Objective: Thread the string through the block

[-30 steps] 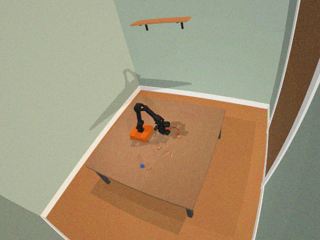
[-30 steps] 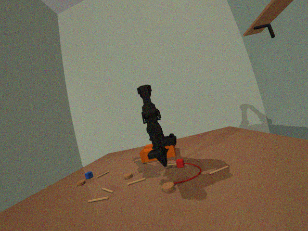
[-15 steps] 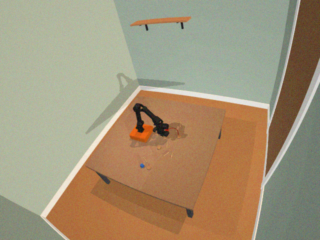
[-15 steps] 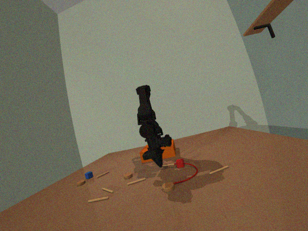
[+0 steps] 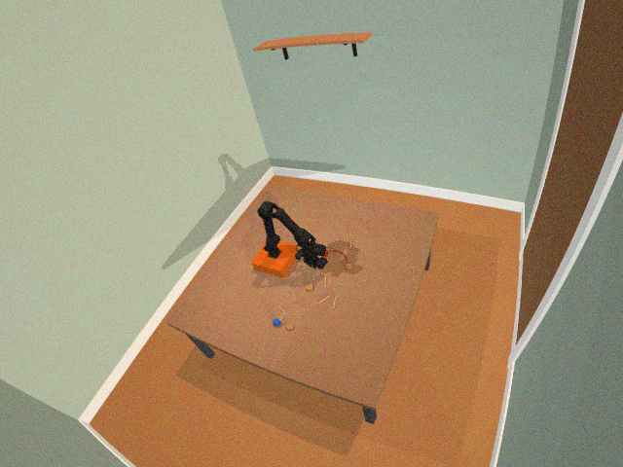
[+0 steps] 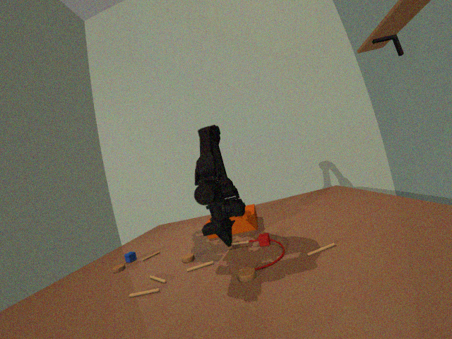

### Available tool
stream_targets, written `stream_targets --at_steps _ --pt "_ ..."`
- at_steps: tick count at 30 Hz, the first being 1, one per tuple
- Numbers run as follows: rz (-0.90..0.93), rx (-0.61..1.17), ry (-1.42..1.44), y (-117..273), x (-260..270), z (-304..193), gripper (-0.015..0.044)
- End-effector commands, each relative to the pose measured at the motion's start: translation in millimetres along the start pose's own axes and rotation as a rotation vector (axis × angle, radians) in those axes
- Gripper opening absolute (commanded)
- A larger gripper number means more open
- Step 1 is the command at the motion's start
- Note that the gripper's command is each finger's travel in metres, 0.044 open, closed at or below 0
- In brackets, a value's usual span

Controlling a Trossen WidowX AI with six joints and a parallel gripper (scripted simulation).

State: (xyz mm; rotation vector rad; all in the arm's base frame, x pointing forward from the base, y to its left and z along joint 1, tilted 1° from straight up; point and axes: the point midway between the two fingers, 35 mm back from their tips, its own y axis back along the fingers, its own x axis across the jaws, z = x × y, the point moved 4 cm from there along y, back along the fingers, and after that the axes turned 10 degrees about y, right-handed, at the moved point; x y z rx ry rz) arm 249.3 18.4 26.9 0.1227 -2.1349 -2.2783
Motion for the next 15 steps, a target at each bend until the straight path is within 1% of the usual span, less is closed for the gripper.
stream_targets --at_steps 1,12,15 --pt "0.000 -0.006 0.003 1.8 0.9 -2.6 0.0000" --pt "0.001 -0.006 0.000 -10.3 3.4 -17.7 0.0000" --pt "0.003 0.000 -0.005 -8.2 3.2 -16.2 0.0079"
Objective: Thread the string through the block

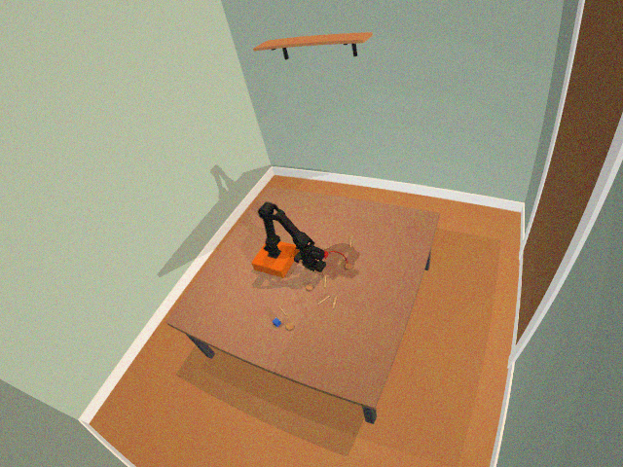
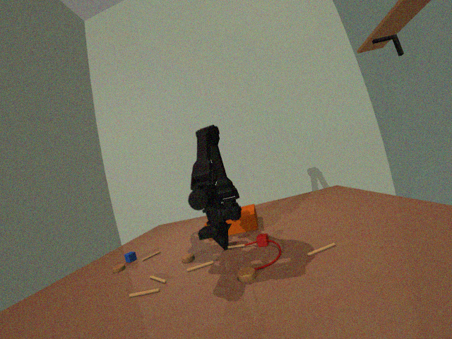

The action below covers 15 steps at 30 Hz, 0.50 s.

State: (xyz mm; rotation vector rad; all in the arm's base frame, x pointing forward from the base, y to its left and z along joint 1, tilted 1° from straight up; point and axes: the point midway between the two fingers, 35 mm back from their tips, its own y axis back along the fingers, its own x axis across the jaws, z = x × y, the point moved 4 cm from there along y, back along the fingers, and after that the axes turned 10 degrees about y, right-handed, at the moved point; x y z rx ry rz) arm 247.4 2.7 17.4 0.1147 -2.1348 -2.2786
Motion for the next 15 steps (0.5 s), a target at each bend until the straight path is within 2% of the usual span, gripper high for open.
stream_targets --at_steps 1,5,10,15 --pt "0.000 0.000 -0.002 0.3 -0.1 -0.1 0.0105" --pt "0.000 0.000 -0.001 10.0 -1.9 0.5 0.0210" --pt "-0.001 0.000 0.000 77.6 -1.6 5.3 0.0210" --pt "-0.001 0.000 0.000 80.2 -1.2 5.5 0.0210"
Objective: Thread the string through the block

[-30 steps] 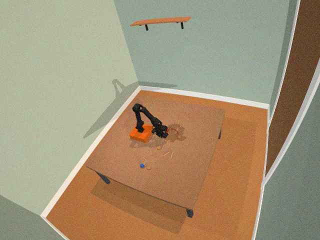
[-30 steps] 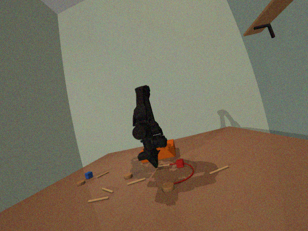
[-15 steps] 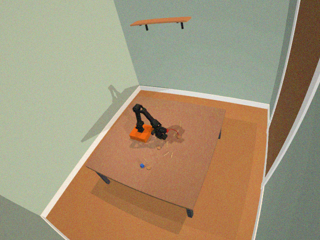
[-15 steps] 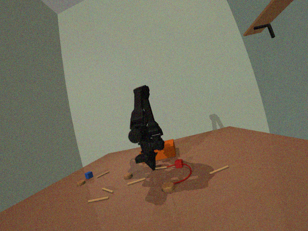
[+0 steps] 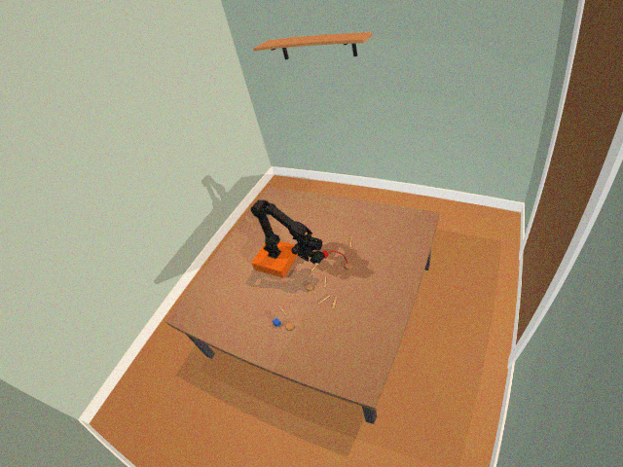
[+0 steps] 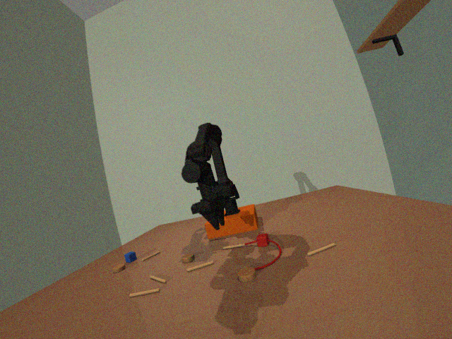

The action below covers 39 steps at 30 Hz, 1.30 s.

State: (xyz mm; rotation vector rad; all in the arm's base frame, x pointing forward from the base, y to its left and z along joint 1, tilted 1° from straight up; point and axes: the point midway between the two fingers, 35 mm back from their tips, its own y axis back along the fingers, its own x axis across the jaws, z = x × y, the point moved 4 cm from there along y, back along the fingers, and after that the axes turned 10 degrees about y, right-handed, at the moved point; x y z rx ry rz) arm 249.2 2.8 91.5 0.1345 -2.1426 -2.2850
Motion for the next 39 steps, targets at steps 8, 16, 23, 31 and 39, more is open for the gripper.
stream_targets --at_steps 8,16,23,31,39 --pt "0.012 -0.001 -0.001 1.6 2.3 0.3 0.0368" --pt "0.015 -0.001 -0.001 30.8 2.0 2.3 0.0440" --pt "0.011 -0.001 -0.001 27.2 1.2 2.0 0.0440" --pt "0.011 -0.001 -0.001 27.2 1.2 2.0 0.0440" --pt "0.011 -0.001 -0.001 27.2 1.2 2.0 0.0440"
